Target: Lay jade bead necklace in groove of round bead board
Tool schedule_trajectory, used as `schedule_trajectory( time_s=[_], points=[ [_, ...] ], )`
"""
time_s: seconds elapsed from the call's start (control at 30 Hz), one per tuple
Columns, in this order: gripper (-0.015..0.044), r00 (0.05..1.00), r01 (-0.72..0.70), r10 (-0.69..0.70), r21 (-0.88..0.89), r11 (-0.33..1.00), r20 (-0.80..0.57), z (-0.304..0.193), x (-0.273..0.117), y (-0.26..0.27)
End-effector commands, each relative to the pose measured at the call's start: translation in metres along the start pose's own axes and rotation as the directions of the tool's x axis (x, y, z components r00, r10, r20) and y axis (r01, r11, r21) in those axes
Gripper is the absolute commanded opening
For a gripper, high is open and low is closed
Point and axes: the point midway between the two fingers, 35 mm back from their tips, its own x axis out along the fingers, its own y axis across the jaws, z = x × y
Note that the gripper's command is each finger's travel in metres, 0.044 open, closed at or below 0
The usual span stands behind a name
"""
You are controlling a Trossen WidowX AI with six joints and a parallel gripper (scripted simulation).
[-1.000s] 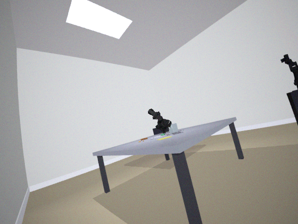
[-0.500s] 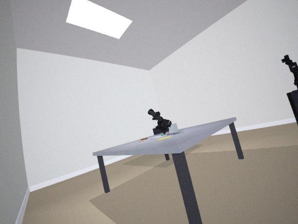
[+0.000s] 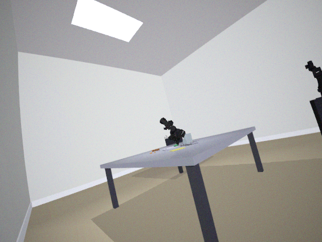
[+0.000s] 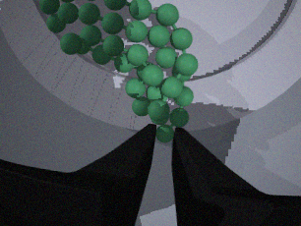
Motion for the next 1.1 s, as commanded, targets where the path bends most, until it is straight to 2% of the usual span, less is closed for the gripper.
schedule_trajectory(
  time_s=[0.0,0.83,1.07],
  points=[
    [0.0000,1.000,-0.001,0.001,0.001,1.000,0.001,0.000,0.000,0.000],
    [0.0000,1.000,0.003,-0.003,-0.006,1.000,0.002,-0.001,-0.014,0.000],
    [0.0000,1.000,0.001,-0.001,-0.007,1.000,0.003,0.015,-0.015,-0.006]
  ],
)
